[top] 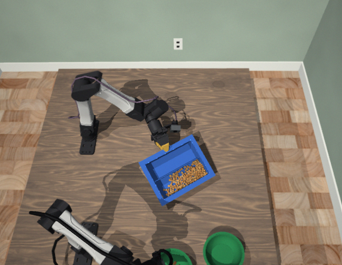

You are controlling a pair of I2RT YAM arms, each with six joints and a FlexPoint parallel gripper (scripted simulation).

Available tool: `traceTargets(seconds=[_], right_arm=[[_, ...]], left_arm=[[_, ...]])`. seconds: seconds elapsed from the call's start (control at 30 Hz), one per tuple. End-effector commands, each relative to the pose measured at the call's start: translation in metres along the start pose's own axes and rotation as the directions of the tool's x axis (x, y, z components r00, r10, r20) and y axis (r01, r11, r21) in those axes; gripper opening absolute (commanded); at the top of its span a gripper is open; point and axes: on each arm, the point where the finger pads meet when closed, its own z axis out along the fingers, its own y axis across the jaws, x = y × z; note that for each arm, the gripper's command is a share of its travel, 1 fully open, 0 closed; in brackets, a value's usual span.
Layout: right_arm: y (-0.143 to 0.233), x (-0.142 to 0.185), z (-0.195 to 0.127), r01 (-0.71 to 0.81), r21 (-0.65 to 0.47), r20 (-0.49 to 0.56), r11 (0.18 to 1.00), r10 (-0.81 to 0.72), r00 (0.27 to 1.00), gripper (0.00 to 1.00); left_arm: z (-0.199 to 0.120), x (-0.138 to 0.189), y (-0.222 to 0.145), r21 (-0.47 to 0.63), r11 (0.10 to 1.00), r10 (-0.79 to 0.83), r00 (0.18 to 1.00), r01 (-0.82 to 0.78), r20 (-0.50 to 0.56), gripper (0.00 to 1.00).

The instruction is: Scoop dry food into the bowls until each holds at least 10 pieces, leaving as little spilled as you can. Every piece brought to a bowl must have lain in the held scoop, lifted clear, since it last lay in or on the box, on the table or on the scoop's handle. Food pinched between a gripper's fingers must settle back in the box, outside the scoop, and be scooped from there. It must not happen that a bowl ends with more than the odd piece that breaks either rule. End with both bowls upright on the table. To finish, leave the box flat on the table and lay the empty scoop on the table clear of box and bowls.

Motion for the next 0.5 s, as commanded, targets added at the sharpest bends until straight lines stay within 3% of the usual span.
traceTargets(seconds=[0.0, 0.2, 0.37, 0.47], right_arm=[[0.001, -0.002, -0.005, -0.045, 0.031, 0.042, 0.999, 0.043, 0.998, 0.00], [0.025, -0.004, 0.002, -0.229, 0.001, 0.102, 0.973, 0.228, 0.968, 0.00], [0.050, 0.001, 0.011, -0.462, -0.043, 0.164, 0.886, 0.463, 0.871, 0.00], [0.053, 0.002, 0.013, -0.495, -0.046, 0.168, 0.868, 0.495, 0.852, 0.00]], left_arm=[[0.002, 0.005, 0.004, 0.003, 1.000, 0.026, 1.000, -0.026, -0.012, 0.00], [0.002, 0.005, 0.004, 0.003, 1.000, 0.026, 1.000, -0.026, -0.012, 0.00], [0.002, 0.005, 0.004, 0.003, 1.000, 0.026, 1.000, -0.026, -0.012, 0.00], [0.002, 0.005, 0.004, 0.003, 1.000, 0.026, 1.000, -0.026, -0.012, 0.00]])
